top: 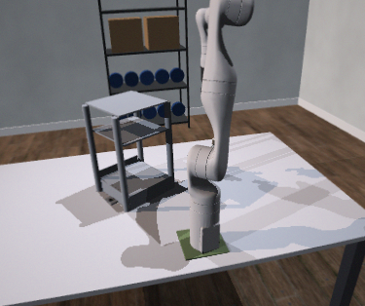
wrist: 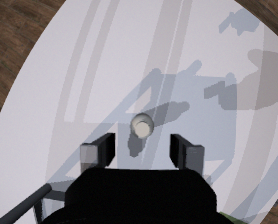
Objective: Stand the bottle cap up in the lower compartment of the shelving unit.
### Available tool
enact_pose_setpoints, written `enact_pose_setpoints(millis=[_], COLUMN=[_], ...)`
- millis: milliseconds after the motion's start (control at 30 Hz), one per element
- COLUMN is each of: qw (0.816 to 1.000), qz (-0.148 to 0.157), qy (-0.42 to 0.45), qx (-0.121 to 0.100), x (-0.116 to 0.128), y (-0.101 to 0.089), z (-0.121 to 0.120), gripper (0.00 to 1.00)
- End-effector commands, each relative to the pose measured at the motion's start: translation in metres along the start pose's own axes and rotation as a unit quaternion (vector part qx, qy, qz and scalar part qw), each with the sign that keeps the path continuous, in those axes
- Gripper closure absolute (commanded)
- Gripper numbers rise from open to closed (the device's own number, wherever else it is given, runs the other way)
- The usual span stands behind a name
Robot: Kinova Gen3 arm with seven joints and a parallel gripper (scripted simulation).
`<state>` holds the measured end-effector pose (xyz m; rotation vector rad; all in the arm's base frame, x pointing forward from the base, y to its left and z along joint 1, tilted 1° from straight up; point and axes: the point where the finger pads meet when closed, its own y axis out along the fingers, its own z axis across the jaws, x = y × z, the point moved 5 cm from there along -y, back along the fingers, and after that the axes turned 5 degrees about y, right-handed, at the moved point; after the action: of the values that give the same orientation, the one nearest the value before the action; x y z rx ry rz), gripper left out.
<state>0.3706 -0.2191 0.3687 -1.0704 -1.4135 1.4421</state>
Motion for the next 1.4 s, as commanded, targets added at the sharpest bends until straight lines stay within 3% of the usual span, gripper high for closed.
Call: enact_pose_setpoints(millis=[0,800,1367], qw=[1.0,1.0,0.999], qz=[0.001,0.002,0.014], qy=[0.0,-0.003,-0.029], qx=[-0.001,-0.004,-0.031], x=[0.0,0.0001,0.0013], y=[-0.0008,-0.0005,0.0018], z=[-0.0002,0.0001,0.0026], gripper=[0.0,0.0,0.0])
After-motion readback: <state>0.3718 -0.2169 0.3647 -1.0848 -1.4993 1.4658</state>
